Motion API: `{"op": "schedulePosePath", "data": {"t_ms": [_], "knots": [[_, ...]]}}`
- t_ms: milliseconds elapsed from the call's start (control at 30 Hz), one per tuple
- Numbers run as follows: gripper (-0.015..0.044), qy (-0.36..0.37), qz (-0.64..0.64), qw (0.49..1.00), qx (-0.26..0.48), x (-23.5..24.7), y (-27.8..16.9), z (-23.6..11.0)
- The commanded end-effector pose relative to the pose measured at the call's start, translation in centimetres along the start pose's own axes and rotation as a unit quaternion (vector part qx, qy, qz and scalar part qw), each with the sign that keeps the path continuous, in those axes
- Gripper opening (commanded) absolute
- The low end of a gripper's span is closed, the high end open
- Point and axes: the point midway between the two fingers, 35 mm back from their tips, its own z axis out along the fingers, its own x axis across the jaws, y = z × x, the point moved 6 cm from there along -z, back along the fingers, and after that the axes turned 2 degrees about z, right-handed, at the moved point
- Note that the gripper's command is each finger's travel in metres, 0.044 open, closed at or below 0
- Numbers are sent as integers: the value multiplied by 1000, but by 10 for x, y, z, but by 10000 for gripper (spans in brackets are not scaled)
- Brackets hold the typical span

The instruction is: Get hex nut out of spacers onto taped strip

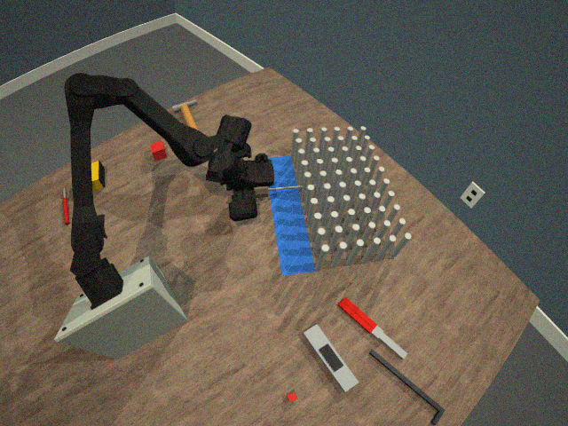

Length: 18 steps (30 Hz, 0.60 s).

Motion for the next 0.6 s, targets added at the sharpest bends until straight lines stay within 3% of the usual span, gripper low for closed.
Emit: {"op": "schedulePosePath", "data": {"t_ms": [0,567], "knots": [[0,3,-2,1000,-2,2,6,0],[0,3,-2,1000,-2,2,17,3]]}}
